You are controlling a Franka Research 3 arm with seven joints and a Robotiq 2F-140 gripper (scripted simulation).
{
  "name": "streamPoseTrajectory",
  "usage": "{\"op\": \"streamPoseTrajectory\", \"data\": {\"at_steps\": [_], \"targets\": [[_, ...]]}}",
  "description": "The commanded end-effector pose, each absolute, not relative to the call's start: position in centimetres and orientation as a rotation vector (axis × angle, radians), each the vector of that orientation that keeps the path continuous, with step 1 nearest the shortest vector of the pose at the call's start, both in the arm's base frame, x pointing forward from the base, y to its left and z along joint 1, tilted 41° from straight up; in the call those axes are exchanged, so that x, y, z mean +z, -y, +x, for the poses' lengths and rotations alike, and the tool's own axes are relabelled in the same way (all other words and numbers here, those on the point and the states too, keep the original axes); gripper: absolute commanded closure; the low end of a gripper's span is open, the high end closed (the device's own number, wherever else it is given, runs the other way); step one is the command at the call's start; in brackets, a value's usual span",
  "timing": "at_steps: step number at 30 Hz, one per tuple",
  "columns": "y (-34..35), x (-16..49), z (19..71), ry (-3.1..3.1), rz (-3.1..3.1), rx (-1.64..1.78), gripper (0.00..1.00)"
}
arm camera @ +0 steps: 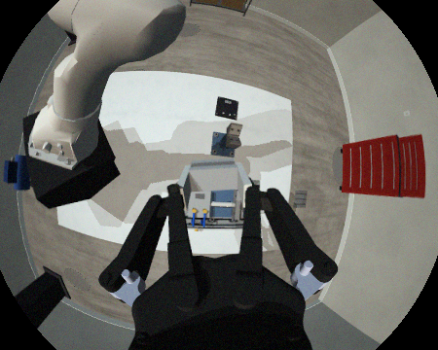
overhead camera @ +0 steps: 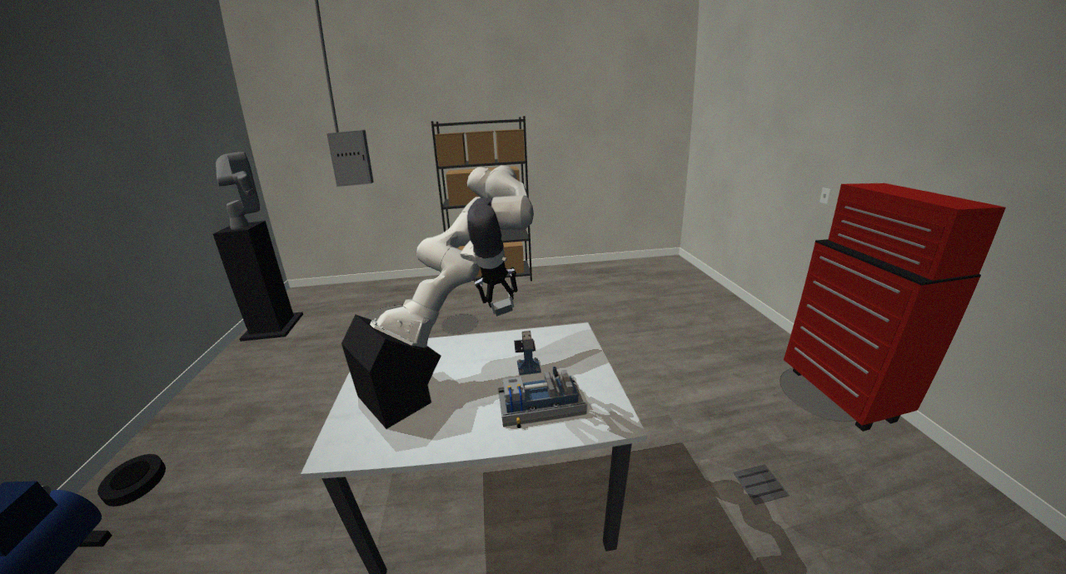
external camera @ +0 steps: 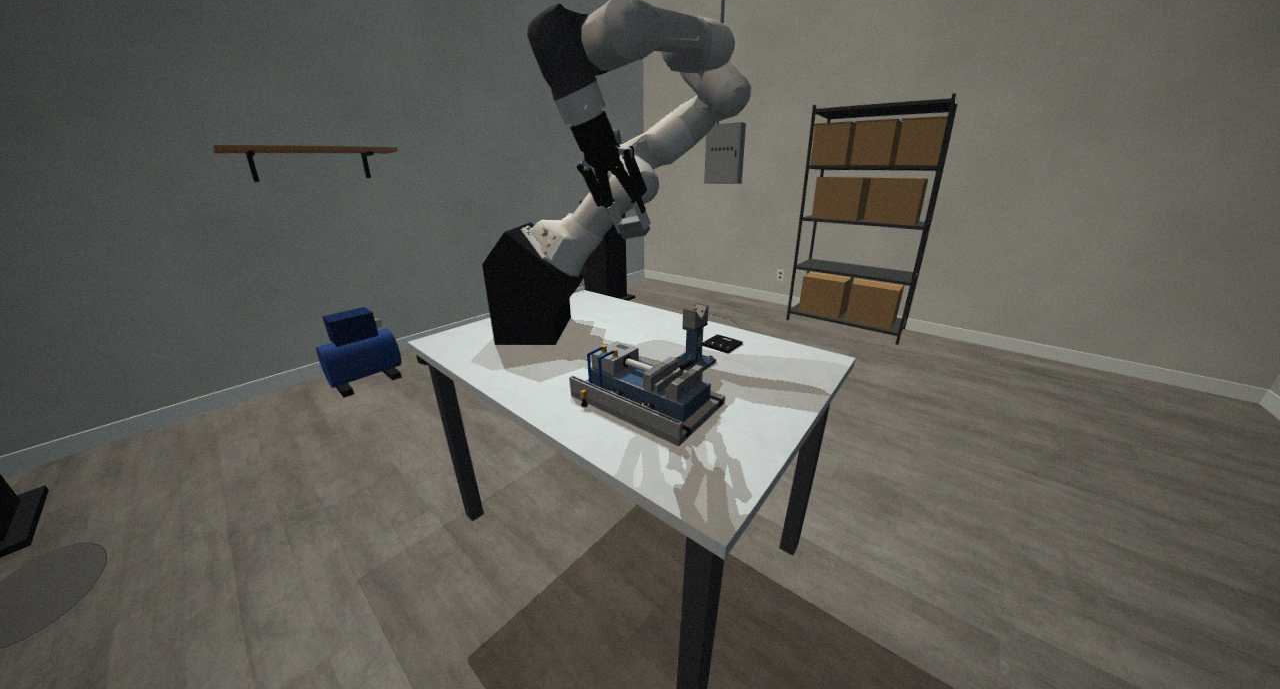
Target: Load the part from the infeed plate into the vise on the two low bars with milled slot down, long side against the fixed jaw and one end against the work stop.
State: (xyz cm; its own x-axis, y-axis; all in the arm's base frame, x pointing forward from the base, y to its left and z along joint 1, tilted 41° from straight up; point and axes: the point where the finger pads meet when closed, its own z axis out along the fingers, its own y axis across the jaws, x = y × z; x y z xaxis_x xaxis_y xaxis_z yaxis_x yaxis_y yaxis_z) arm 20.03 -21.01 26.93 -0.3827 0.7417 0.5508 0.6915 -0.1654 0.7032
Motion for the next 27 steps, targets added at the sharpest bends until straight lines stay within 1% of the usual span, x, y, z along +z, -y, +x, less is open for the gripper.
{"op": "streamPoseTrajectory", "data": {"at_steps": [1, 27], "targets": [[21.2, 25.7, 19.8, -2.048, 1.537, 1.611, 1.0], [19.3, 22.3, 21.1, -1.978, 0.999, 1.726, 1.0]]}}
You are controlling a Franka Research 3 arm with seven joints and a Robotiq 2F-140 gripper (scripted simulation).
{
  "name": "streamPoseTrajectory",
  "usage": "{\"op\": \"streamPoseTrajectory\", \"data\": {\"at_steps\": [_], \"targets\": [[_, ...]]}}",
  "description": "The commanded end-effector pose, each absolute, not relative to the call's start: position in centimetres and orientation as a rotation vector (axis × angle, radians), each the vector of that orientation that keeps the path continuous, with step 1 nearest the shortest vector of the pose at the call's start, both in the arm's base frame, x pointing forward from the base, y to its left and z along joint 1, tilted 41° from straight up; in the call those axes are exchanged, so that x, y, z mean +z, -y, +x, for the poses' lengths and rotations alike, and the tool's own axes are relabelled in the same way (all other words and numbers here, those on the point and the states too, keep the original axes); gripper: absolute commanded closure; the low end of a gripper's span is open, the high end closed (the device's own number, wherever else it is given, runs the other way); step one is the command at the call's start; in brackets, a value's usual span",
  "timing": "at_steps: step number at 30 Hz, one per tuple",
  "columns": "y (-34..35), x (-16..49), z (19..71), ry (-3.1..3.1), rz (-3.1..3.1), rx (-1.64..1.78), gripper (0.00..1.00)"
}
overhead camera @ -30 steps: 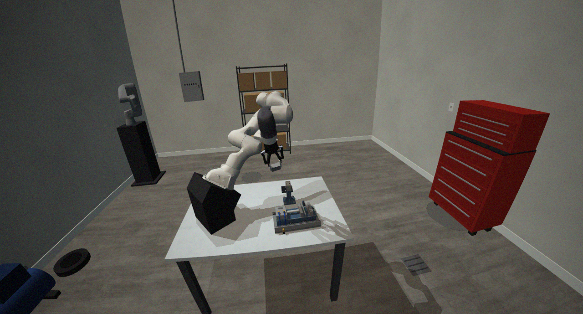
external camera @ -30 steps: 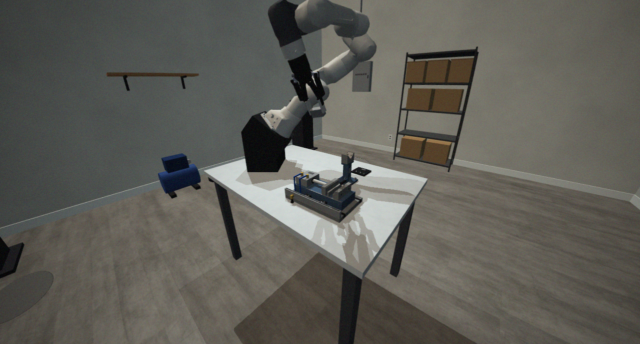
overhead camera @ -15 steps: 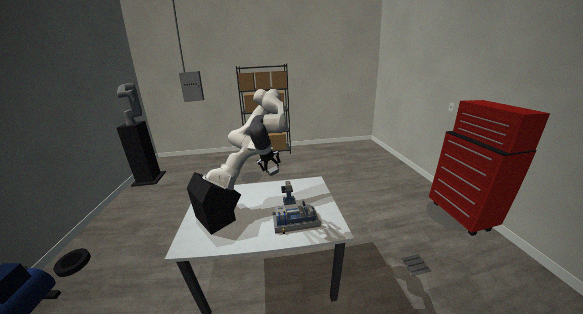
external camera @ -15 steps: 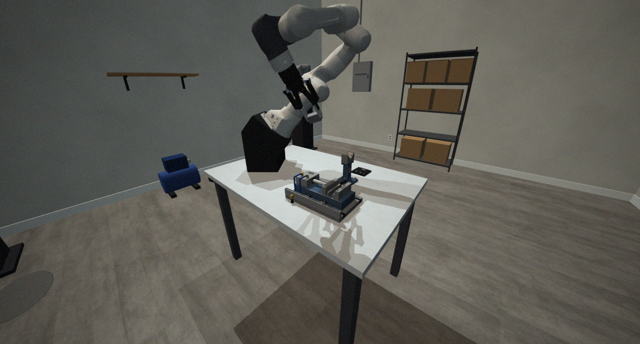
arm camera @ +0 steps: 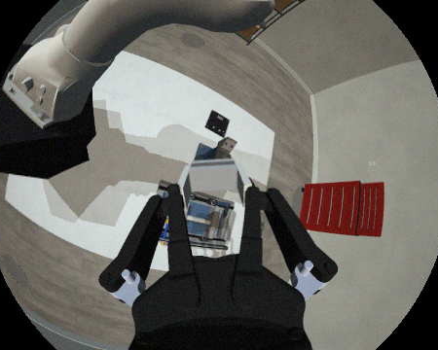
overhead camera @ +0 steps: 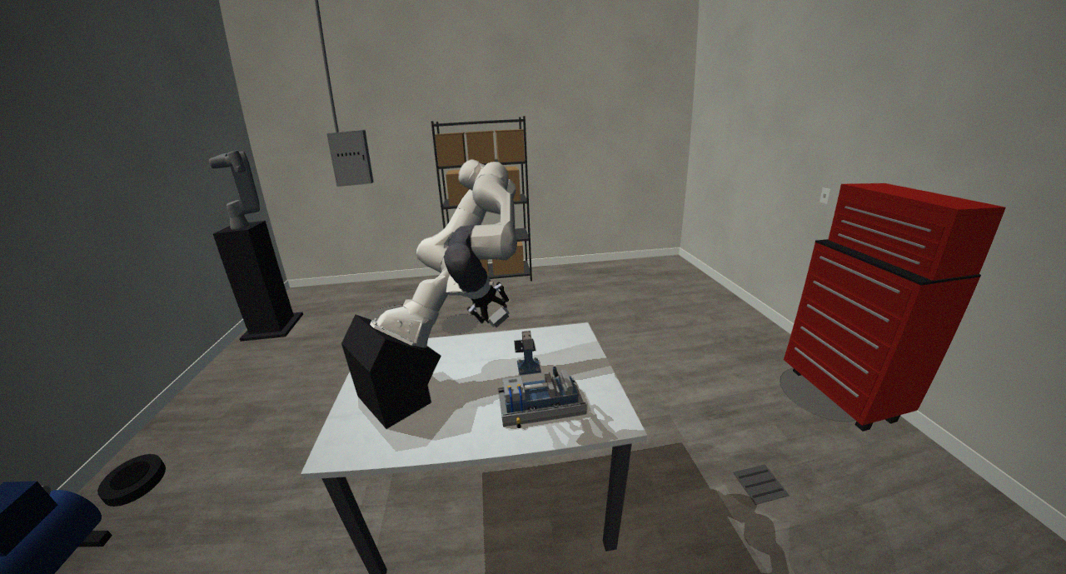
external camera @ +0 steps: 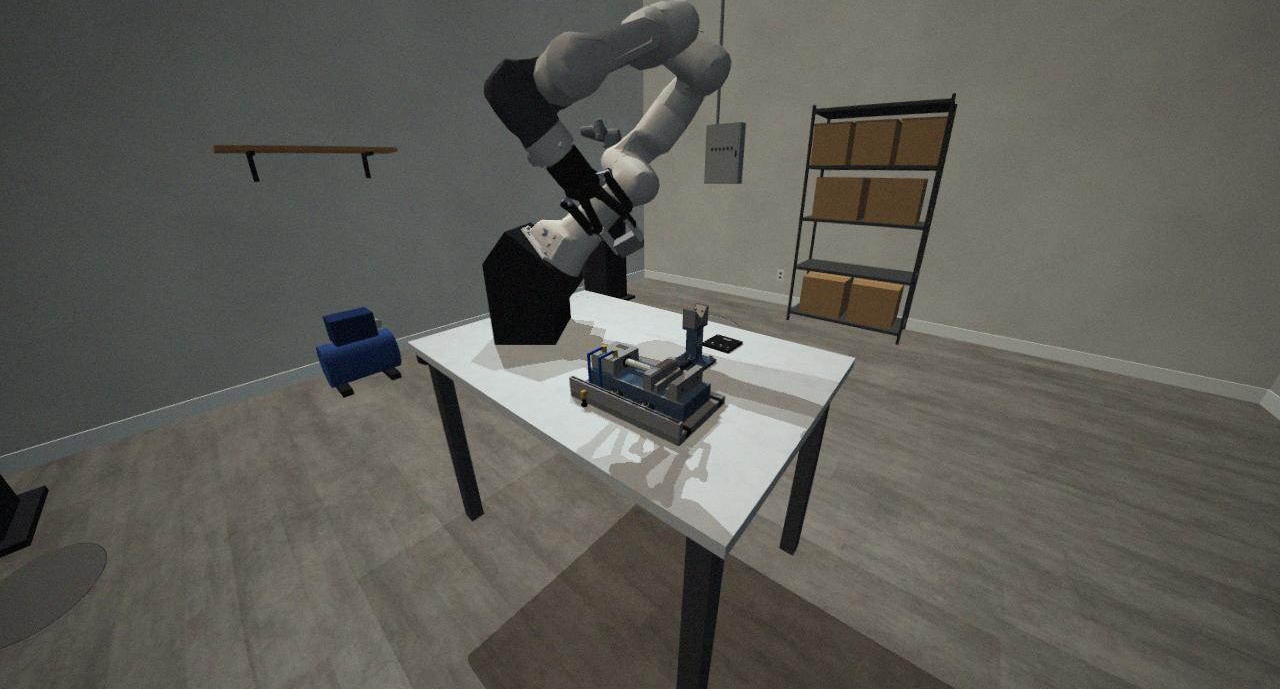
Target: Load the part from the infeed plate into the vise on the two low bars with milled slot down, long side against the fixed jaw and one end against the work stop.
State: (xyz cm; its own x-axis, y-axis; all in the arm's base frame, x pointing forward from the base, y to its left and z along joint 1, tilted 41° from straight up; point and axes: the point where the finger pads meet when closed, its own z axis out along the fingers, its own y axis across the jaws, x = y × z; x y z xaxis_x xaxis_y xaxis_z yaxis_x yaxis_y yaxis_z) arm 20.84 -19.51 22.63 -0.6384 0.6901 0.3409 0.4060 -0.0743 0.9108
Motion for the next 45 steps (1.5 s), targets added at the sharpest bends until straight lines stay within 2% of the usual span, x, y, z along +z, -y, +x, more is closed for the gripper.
{"op": "streamPoseTrajectory", "data": {"at_steps": [1, 45], "targets": [[19.3, 22.3, 21.1, -1.978, 0.995, 1.726, 1.0], [16.2, 23.3, 25.4, -1.781, 0.216, 1.544, 1.0]]}}
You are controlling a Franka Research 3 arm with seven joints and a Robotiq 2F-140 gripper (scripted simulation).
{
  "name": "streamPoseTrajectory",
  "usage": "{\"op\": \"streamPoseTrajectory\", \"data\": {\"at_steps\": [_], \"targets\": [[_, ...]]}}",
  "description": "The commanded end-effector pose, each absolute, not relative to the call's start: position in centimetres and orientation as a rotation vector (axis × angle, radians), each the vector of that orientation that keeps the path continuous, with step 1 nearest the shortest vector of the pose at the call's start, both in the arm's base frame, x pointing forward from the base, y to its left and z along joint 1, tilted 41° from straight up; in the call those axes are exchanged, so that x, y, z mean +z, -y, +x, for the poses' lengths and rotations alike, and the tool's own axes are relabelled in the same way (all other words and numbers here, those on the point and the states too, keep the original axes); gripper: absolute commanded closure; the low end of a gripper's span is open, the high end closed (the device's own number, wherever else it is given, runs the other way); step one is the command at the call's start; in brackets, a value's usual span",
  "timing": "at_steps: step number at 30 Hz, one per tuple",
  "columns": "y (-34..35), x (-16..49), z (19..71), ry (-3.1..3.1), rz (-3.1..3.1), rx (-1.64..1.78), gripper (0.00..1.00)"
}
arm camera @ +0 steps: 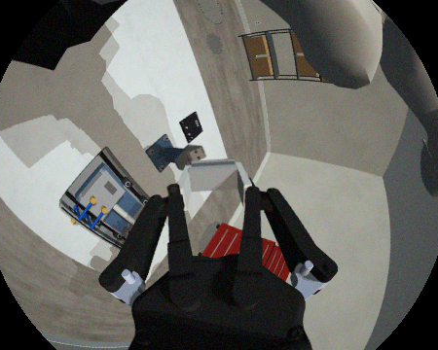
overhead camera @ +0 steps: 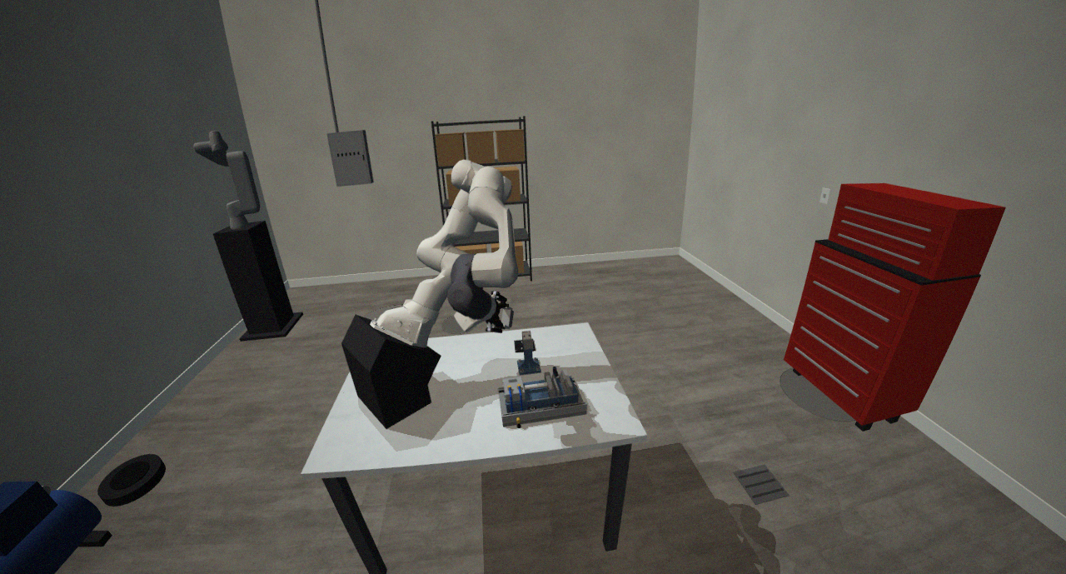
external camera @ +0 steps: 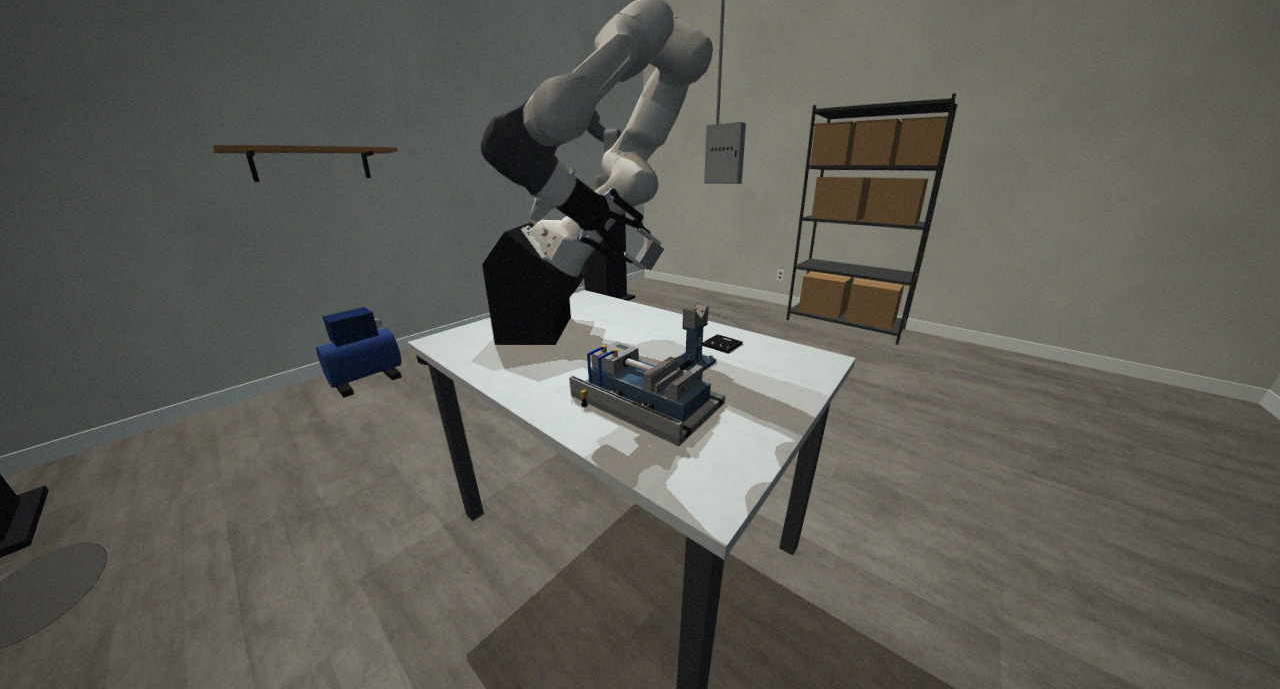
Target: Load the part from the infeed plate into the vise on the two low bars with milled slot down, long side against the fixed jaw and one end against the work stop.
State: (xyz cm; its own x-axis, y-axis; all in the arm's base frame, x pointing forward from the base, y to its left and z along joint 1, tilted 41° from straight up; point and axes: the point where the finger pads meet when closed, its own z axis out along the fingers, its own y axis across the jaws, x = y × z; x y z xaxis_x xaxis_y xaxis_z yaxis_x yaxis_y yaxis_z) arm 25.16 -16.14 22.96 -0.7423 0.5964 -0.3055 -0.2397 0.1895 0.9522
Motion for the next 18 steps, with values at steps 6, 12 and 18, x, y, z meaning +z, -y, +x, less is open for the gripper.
{"op": "streamPoseTrajectory", "data": {"at_steps": [6, 12, 18], "targets": [[15.8, 23.9, 26.1, -1.747, 0.102, 1.487, 1.0], [15.4, 24.6, 26.7, -1.715, 0.0, 1.43, 1.0], [15.1, 25.0, 27.2, -1.692, -0.074, 1.385, 1.0]]}}
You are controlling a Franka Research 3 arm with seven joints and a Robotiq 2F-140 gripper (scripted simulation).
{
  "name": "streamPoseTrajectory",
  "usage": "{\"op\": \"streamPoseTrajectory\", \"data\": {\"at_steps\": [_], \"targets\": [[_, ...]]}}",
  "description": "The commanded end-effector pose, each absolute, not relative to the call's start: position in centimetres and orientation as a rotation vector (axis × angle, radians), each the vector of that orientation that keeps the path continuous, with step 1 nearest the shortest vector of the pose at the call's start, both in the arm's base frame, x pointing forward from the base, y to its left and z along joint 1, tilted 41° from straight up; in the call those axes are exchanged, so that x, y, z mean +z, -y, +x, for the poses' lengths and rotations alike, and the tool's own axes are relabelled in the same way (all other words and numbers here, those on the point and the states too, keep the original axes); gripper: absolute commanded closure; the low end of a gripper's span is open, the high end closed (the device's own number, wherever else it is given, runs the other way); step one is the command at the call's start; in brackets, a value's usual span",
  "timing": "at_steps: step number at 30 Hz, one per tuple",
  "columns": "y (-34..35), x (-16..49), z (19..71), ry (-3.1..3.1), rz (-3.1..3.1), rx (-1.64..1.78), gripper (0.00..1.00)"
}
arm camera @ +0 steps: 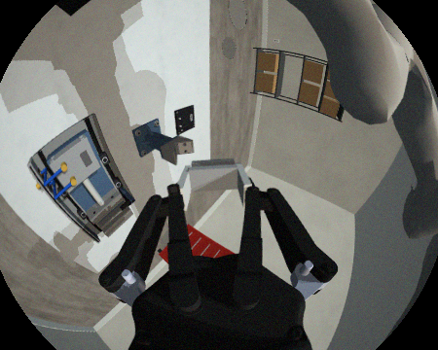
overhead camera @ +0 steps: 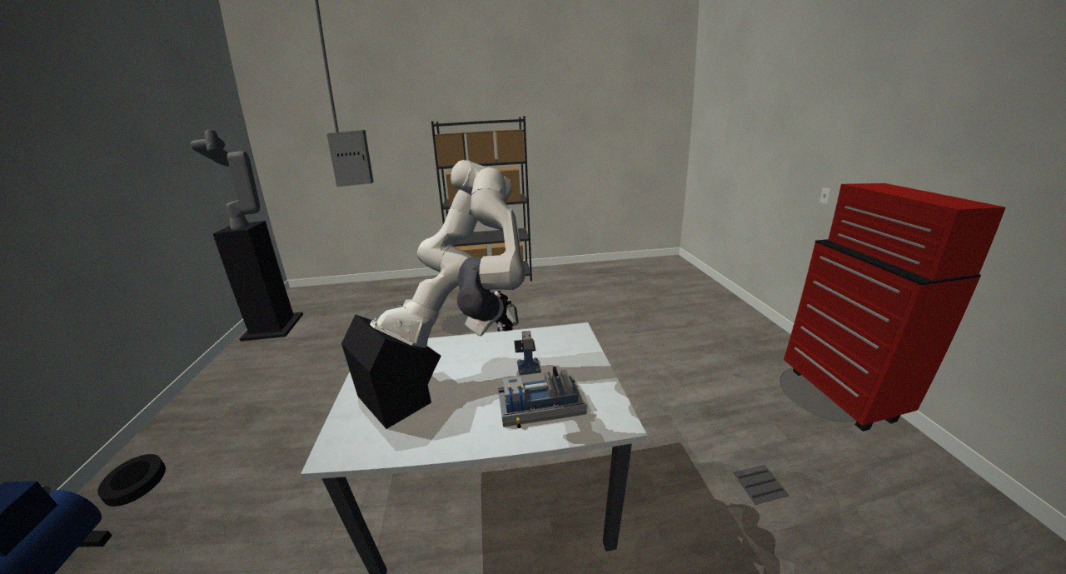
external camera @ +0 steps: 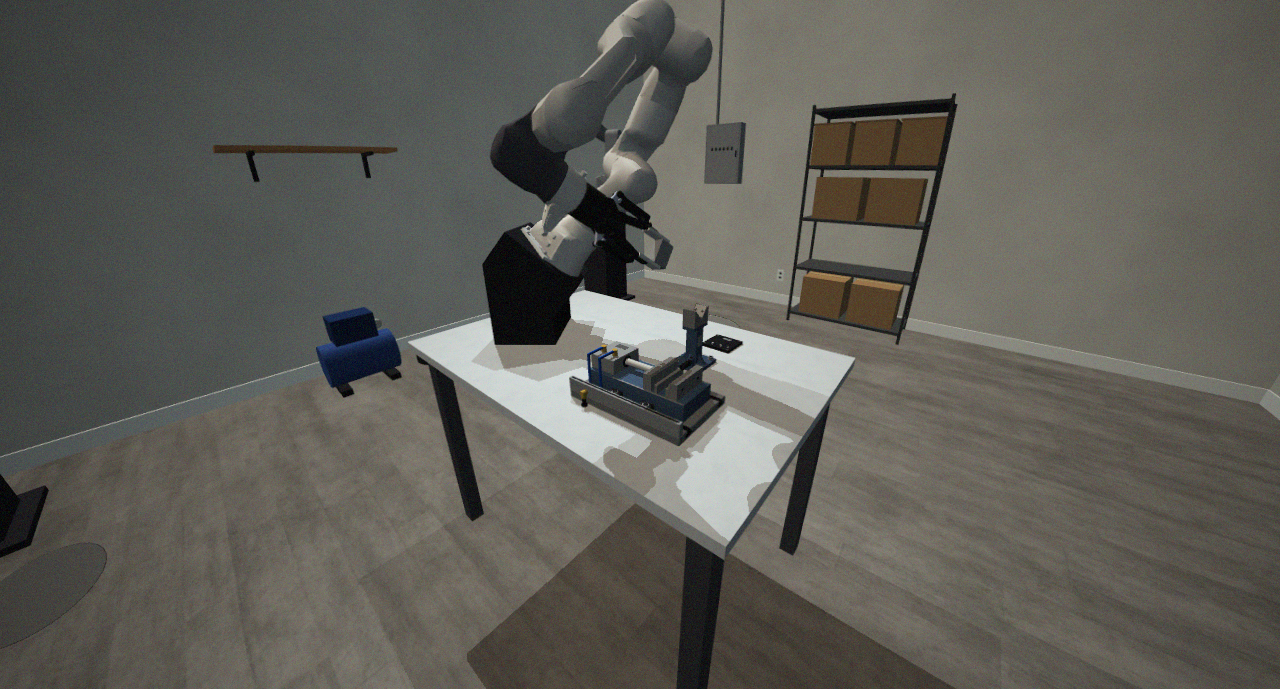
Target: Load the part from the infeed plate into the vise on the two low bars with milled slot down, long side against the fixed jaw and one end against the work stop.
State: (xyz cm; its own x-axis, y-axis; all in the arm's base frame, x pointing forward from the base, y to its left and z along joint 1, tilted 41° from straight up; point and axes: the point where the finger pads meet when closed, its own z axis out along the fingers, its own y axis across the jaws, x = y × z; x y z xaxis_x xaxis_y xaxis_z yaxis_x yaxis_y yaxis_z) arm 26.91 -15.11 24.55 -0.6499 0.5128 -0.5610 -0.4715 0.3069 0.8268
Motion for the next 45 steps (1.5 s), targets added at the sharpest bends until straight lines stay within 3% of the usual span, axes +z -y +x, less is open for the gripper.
{"op": "streamPoseTrajectory", "data": {"at_steps": [1, 45], "targets": [[15.0, 25.2, 27.3, -1.684, -0.098, 1.369, 1.0], [12.3, 29.7, 30.9, -1.466, -0.754, 0.876, 1.0]]}}
